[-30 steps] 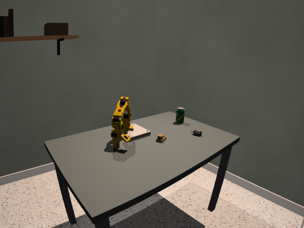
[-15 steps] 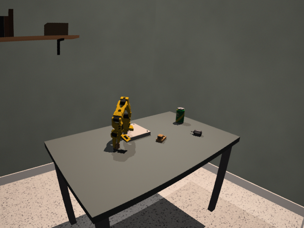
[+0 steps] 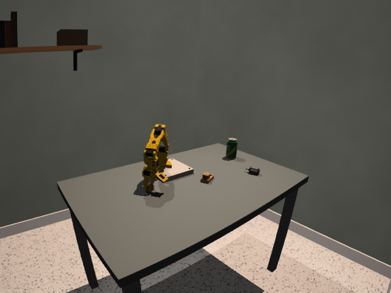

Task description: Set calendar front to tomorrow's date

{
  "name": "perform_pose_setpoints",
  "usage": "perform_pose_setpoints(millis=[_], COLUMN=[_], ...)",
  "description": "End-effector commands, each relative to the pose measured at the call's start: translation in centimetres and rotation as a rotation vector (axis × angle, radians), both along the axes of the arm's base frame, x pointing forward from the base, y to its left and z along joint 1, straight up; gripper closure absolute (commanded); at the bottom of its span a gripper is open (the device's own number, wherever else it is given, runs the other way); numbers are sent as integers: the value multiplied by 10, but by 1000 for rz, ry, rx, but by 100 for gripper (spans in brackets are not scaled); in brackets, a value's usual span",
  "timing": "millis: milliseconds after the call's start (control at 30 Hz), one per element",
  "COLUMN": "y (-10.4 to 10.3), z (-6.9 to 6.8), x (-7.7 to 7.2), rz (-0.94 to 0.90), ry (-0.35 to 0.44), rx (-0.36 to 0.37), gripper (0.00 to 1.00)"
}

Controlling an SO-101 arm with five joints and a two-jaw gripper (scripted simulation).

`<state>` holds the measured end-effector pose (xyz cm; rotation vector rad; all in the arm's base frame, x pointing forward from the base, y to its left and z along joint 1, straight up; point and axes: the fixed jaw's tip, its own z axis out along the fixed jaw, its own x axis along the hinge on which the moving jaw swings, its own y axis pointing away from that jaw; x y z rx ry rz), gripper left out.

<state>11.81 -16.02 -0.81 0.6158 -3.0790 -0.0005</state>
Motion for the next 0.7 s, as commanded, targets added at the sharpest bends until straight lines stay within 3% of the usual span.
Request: perform_pose_setpoints(millis=[0, 300, 600, 667], y=[2, 2, -1, -1], z=[-4, -1, 25, 25], x=[-4, -3, -2, -2], rz=[-3, -3, -3, -3], ry=[11, 11, 11, 11], rx=[17, 17, 17, 17], gripper=[64, 64, 64, 64])
